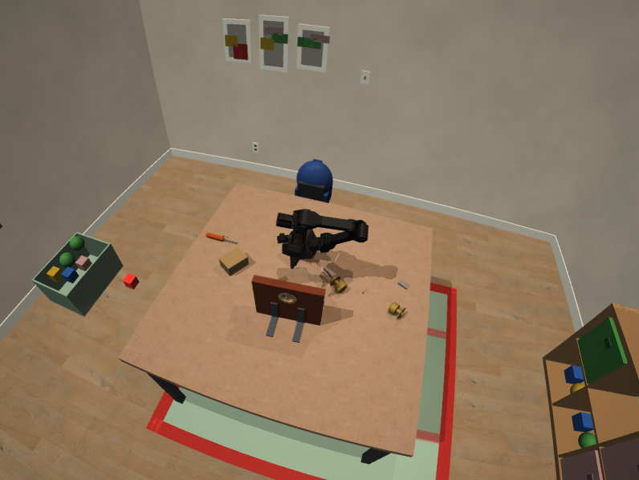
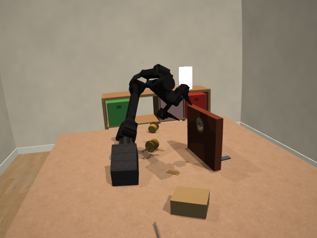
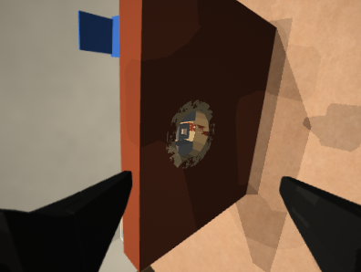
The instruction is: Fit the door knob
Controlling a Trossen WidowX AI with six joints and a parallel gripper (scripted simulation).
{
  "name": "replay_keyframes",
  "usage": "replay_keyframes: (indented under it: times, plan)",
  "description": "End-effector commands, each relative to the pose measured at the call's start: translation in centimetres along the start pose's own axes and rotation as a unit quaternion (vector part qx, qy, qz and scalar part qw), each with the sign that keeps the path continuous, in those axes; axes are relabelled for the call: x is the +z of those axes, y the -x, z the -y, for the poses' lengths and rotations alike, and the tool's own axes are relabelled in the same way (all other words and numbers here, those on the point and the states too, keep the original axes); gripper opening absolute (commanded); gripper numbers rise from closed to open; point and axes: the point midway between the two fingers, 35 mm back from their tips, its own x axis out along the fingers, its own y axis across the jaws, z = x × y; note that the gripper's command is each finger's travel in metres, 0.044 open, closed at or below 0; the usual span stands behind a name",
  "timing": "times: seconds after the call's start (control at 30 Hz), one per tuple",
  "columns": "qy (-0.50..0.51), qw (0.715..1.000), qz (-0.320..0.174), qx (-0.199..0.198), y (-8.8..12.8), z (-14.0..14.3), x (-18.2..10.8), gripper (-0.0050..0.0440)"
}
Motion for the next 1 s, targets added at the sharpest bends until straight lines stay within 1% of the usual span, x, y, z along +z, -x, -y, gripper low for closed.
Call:
replay_keyframes:
  times: [0.0, 0.97]
  plan:
    - [-0.021, 1.0, -0.007, 0.007, 0.0, 0.1, -0.2, 0.044]
    - [-0.021, 1.0, -0.008, 0.007, -1.2, 0.1, -0.1, 0.044]
